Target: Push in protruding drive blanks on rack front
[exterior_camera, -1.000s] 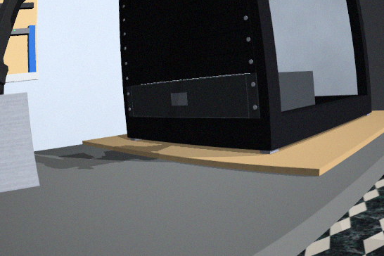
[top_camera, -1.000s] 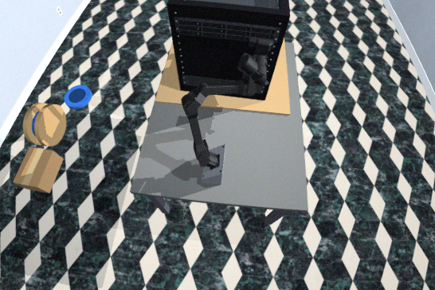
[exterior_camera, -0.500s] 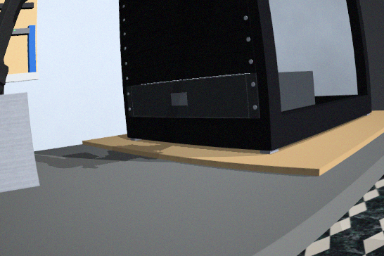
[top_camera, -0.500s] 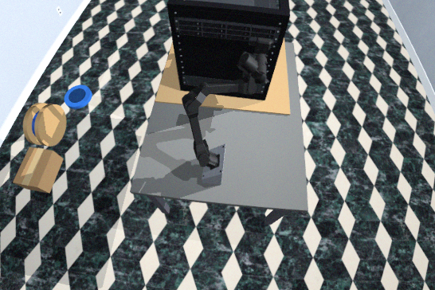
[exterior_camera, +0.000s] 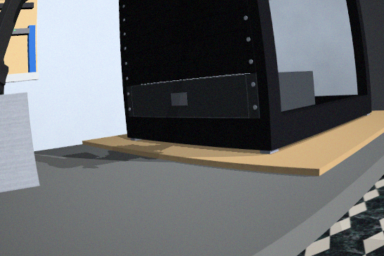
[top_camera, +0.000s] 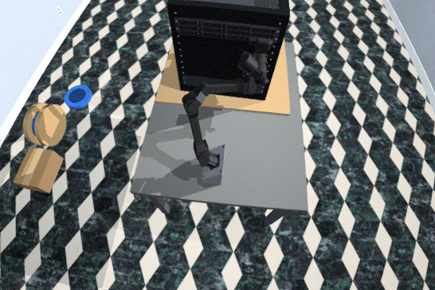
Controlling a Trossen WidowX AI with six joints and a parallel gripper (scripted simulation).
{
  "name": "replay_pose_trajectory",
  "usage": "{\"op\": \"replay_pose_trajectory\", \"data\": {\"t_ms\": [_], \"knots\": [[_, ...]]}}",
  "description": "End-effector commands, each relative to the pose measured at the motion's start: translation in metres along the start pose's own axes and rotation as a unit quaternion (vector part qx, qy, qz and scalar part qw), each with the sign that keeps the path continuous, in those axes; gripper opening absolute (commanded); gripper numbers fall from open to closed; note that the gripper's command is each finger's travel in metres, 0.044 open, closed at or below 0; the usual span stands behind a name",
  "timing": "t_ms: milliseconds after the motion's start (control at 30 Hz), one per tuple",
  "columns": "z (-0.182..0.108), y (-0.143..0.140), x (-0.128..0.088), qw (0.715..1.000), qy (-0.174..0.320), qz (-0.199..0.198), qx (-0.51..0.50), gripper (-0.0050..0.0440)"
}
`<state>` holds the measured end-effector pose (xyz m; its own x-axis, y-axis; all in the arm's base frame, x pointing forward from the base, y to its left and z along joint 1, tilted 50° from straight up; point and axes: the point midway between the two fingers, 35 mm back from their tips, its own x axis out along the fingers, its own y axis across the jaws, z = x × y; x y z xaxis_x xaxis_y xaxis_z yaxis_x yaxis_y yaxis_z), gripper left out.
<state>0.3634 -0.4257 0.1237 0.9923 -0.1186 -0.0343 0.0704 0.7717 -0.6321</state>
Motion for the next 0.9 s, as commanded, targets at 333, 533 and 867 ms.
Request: {"op": "replay_pose_trajectory", "data": {"t_ms": [333,533,867], "knots": [[0.0079,-0.0108,0.011,1.0,-0.005,-0.007,-0.01,-0.005],[0.0079,-0.0108,0.011,1.0,-0.005,-0.007,-0.01,-0.005],[0.0079,-0.0108,0.0113,1.0,-0.005,-0.007,-0.01,-0.005]]}}
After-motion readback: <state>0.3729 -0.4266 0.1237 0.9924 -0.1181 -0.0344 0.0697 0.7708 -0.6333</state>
